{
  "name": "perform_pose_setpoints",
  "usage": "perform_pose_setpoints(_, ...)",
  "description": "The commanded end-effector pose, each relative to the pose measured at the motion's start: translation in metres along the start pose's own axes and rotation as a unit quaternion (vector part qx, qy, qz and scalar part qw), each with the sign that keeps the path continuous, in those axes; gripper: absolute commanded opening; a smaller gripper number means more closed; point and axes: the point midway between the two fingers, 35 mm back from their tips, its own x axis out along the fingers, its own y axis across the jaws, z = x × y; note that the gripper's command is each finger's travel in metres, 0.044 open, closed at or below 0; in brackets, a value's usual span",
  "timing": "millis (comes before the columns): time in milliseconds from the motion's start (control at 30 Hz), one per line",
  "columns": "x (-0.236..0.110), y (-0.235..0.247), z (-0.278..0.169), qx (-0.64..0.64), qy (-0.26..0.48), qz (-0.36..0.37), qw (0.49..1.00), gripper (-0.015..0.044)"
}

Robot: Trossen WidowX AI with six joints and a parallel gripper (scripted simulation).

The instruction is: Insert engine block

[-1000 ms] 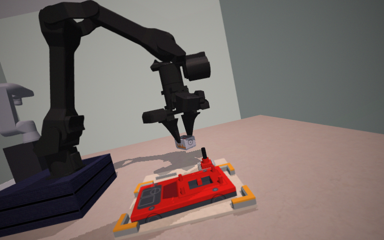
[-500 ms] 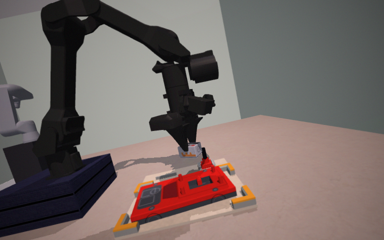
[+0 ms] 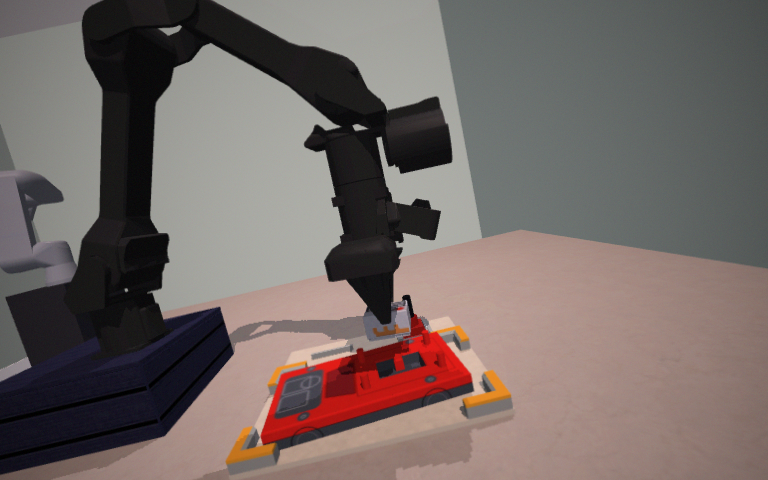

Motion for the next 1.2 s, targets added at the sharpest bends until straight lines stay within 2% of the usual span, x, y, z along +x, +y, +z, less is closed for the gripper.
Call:
perform_pose_setpoints(0,0.001,-0.009,0.004,-0.044,-0.005,0.001,0.999,0.0000)
perform_pose_setpoints(267,0.006,-0.027,0.005,-0.119,-0.005,0.000,0.993,0.0000)
perform_pose_setpoints(467,0.006,-0.025,0.007,-0.141,-0.005,0.000,0.990,0.0157)
perform_pose_setpoints(1167,0.005,-0.025,0.009,-0.105,-0.005,0.000,0.994,0.0159)
